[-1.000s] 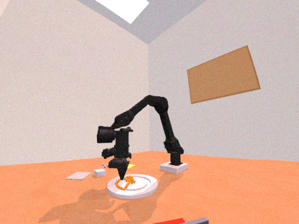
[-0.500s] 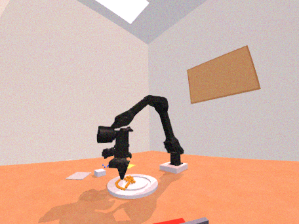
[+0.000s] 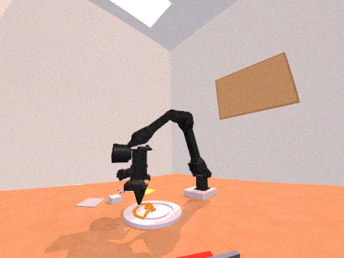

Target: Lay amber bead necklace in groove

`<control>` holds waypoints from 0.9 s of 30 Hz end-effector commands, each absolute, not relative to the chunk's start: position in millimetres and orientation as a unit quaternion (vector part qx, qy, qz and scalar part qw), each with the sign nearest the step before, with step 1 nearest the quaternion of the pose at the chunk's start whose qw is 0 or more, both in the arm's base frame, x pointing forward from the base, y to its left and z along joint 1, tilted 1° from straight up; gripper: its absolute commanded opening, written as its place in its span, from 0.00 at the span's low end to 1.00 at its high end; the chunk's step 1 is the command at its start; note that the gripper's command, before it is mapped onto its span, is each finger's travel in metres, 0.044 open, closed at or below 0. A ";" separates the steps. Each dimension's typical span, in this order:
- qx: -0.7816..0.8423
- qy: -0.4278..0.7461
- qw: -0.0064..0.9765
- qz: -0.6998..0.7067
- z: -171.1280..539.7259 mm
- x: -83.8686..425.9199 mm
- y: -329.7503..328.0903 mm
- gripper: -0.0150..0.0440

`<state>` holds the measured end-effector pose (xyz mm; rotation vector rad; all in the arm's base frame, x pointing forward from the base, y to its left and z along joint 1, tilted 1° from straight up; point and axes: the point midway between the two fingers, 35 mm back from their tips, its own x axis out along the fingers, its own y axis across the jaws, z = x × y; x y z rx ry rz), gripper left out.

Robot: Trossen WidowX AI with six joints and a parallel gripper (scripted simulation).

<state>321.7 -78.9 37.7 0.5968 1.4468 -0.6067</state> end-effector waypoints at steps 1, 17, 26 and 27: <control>0.263 0.643 0.668 -0.267 36.9 320.7 -80.3 0.25; 0.264 0.643 0.667 -0.269 32.9 320.8 -80.1 0.70; 0.263 0.643 0.668 -0.267 37.4 320.4 -80.1 1.00; 0.263 0.643 0.668 -0.267 38.0 320.4 -80.1 1.00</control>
